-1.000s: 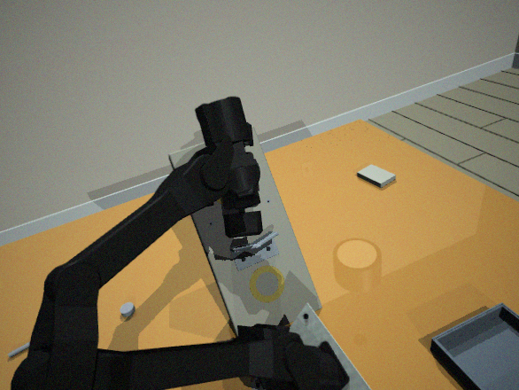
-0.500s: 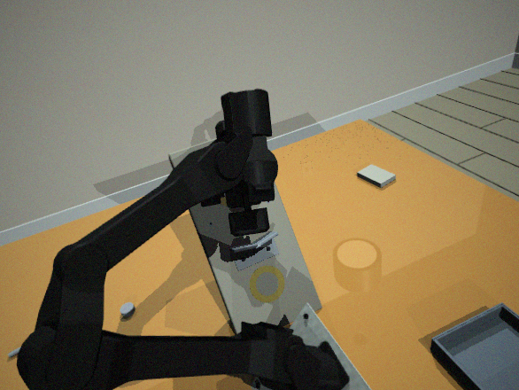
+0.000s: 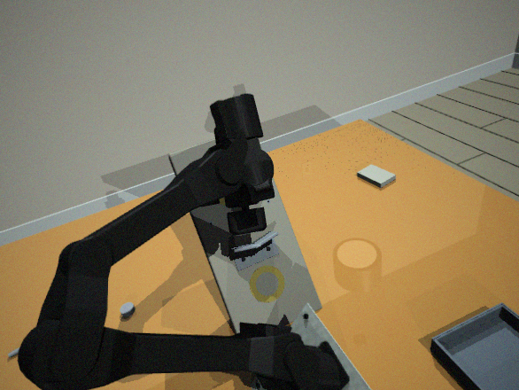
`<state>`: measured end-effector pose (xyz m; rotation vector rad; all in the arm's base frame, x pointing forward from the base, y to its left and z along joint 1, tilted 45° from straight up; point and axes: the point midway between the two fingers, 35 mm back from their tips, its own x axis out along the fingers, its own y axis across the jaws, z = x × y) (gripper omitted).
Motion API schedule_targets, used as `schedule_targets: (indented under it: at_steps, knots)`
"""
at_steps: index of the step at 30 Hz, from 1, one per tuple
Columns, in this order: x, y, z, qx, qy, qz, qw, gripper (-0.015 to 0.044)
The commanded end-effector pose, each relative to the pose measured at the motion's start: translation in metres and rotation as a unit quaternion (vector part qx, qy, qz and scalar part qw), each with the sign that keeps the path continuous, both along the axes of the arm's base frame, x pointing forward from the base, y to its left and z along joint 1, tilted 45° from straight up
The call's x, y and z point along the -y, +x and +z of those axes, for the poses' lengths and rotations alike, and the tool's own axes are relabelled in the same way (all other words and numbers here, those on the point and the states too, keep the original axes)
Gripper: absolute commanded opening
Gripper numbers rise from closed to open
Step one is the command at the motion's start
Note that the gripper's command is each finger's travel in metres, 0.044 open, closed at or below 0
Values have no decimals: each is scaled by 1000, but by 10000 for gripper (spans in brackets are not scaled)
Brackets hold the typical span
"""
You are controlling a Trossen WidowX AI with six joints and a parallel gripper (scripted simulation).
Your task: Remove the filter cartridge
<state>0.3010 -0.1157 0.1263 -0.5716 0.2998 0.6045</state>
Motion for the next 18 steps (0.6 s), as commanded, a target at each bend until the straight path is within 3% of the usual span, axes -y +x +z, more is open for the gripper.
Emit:
schedule_targets:
  at_steps: [1,18]
  knots:
    - [-4,4,-5,-4,3,0,1000,108]
    - [-16,20,-12,0,6,-2,1000,108]
